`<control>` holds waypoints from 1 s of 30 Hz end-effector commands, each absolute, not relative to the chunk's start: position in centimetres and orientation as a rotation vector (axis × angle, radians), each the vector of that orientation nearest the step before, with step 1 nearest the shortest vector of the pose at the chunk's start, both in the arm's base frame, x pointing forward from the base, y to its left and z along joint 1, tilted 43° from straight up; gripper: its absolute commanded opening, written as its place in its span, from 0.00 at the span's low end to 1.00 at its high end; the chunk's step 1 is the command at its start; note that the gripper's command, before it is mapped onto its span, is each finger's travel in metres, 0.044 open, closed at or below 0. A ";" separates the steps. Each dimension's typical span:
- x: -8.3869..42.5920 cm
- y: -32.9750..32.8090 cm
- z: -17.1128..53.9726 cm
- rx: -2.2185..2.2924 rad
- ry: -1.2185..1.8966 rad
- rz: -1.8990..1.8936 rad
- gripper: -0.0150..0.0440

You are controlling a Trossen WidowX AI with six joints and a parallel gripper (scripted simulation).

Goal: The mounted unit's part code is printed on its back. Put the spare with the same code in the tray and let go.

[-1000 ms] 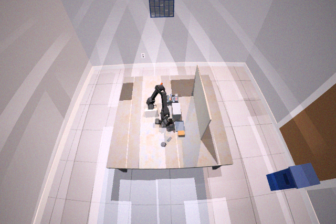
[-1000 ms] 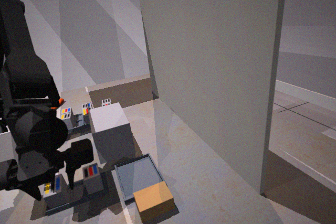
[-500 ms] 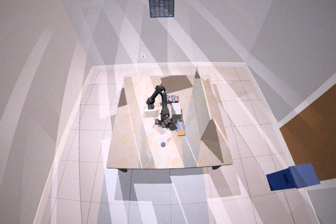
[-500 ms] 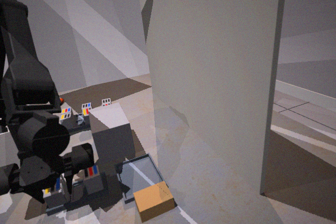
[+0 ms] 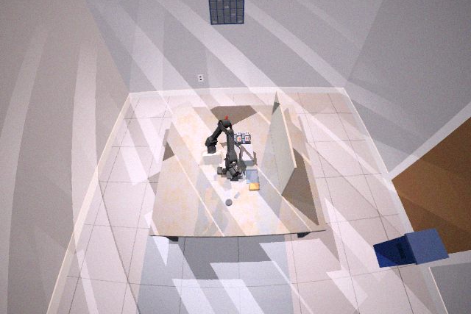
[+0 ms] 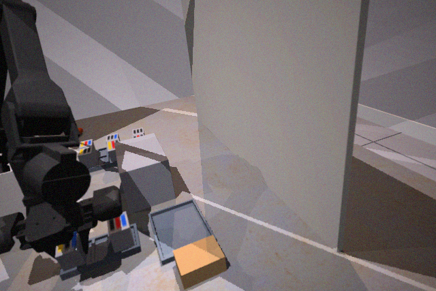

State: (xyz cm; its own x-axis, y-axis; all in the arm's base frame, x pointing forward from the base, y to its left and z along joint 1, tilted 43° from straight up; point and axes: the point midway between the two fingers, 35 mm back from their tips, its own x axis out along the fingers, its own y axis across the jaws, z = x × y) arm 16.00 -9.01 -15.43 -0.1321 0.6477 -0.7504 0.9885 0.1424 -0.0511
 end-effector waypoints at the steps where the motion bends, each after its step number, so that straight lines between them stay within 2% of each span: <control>1: 16.0 -9.0 -15.4 1.564 1.848 -0.764 0.25; 8: 16.1 -9.4 -15.1 1.565 1.848 -0.765 0.25; 18: 17.0 -14.1 -9.6 1.570 1.845 -0.771 0.25; 30: 17.0 -14.2 -9.3 1.579 1.849 -0.772 0.25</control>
State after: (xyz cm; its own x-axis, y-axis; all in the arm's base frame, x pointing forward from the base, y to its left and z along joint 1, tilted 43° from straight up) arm 16.98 -13.90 -9.58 -0.1295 0.6535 -0.7458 0.9898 0.1304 -0.0577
